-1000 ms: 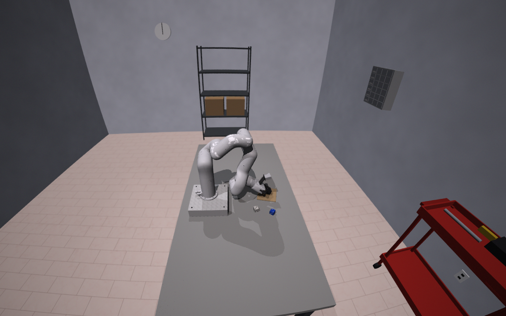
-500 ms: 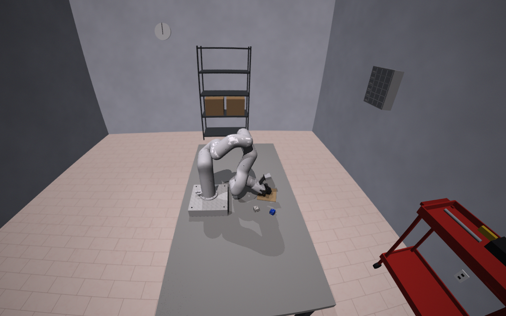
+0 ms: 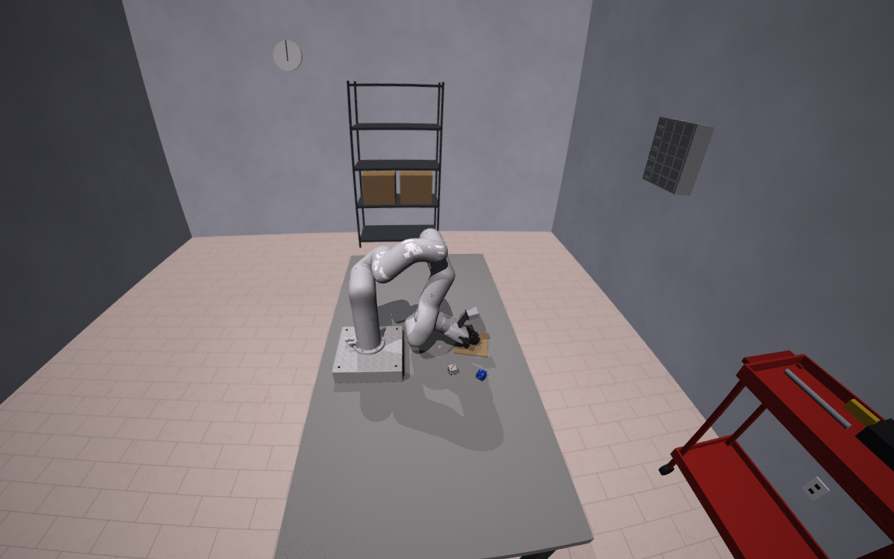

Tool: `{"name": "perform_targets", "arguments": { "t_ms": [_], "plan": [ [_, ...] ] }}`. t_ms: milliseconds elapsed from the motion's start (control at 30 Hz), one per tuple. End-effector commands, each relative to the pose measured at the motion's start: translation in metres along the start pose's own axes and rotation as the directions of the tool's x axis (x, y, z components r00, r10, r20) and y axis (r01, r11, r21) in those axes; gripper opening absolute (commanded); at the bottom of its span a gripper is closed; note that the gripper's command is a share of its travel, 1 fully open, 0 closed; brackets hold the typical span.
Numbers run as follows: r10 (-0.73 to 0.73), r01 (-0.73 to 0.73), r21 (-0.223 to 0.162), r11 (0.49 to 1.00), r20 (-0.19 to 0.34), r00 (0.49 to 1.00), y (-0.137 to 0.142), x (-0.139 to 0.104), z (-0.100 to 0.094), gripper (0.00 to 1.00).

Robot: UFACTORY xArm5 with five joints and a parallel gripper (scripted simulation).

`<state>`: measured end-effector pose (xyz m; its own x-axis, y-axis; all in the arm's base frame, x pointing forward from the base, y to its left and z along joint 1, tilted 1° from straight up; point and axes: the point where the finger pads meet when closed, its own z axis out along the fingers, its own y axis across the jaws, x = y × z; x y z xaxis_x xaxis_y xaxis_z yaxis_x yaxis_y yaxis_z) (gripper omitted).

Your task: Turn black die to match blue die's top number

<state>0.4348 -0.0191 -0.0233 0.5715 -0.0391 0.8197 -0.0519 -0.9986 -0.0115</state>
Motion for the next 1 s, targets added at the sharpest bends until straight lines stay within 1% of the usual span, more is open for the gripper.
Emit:
{"name": "perform_targets", "arguments": {
  "t_ms": [0,967],
  "plan": [
    [0.0,0.0,0.0,1.0,-0.002,1.0,-0.0001,-0.0008,0.0012,0.27],
    [0.0,0.0,0.0,1.0,-0.002,1.0,0.0,-0.003,0.0027,0.27]
  ]
}}
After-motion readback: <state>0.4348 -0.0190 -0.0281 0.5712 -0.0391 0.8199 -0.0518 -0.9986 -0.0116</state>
